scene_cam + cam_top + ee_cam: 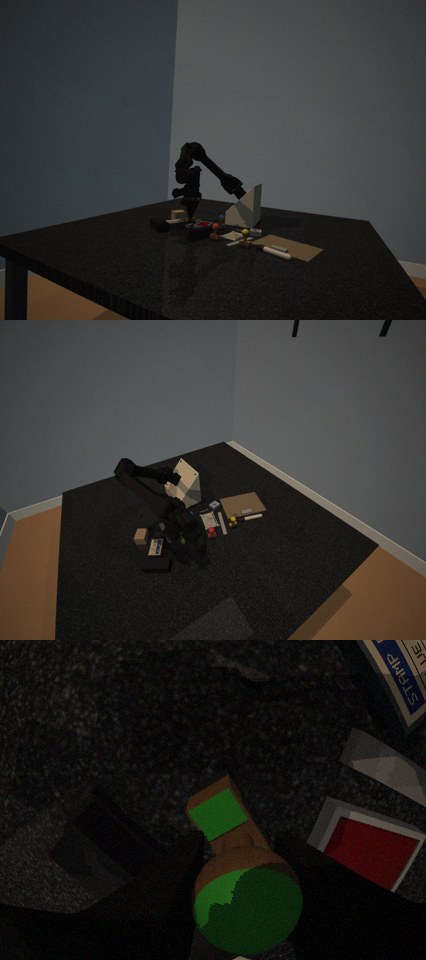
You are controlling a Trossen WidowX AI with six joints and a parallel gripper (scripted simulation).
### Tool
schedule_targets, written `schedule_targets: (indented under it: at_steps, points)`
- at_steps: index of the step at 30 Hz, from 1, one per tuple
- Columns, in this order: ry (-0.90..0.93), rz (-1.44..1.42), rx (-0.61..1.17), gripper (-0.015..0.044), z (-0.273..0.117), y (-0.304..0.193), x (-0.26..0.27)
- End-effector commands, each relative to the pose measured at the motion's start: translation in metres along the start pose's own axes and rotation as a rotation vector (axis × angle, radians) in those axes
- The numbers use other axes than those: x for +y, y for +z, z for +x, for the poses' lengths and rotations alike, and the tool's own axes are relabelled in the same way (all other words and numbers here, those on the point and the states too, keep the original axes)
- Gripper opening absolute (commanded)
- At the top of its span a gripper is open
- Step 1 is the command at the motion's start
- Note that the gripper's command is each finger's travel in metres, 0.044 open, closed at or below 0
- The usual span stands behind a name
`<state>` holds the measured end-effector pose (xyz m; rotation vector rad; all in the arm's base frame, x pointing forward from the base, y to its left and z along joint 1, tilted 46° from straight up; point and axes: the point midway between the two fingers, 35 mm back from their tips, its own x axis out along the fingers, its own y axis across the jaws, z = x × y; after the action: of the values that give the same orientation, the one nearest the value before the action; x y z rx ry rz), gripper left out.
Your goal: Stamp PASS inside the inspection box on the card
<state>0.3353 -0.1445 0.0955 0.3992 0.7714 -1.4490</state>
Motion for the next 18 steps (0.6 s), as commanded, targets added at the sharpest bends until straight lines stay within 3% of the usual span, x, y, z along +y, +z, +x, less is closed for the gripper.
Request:
schedule_targets:
  at_steps: [1, 18]
  points:
    - [-0.002, -0.008, -0.003, 0.0, 0.007, -0.001, 0.0]
    - [-0.003, -0.008, -0.006, 0.0, 0.035, -0.001, -0.002]
